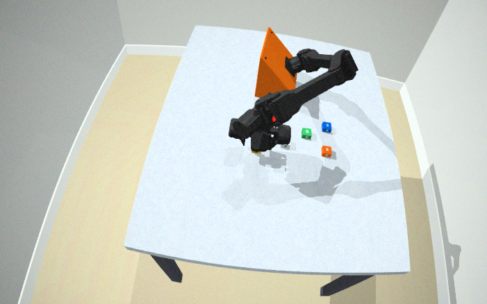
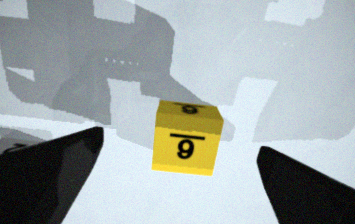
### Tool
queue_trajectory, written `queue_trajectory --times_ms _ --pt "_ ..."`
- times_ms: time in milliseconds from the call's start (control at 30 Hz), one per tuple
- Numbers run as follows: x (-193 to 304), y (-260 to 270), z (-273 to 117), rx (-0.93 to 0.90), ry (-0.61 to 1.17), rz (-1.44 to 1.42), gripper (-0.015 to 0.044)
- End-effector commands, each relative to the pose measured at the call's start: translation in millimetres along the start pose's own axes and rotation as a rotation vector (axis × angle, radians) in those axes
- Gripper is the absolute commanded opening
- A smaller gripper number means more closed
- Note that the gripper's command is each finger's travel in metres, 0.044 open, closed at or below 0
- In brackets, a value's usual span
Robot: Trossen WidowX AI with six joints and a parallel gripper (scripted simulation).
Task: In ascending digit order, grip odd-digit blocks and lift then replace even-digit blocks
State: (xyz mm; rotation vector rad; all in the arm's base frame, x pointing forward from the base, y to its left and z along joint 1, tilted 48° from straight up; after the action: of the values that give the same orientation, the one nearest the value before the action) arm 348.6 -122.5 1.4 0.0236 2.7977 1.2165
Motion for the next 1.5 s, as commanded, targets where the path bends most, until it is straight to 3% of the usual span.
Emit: queue_trajectory --times_ms 0,133,200,367,500,833,1200,1333,1467 --pt "0 -1 -30 0.005 -0.008 -0.001 0.0400" --pt "0 -1 -32 0.005 -0.008 -0.001 0.0400" --pt "-1 -2 -43 0.006 -0.008 -0.001 0.0348" --pt "1 -1 -111 0.008 -0.006 0.000 0.0216" --pt "1 -1 -114 0.008 -0.006 0.000 0.0120" --pt "7 1 -115 0.008 -0.006 0.000 0.0120" --pt "109 48 -113 0.006 -0.001 0.006 0.0120" --pt "115 51 -112 0.005 -0.001 0.006 0.0120" --pt "112 49 -70 0.008 -0.002 0.006 0.0225"
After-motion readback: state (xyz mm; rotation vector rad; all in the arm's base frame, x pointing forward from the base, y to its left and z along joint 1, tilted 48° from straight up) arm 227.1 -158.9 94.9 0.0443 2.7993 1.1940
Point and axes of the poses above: the point midway between the two fingers, 35 mm back from their tips, its own z axis out along the fingers, its own y axis across the jaws, x = y × z, the point moved 9 cm from there along -z, back along the fingers, and after that the axes turned 1 degree about z, right-handed, at the moved point
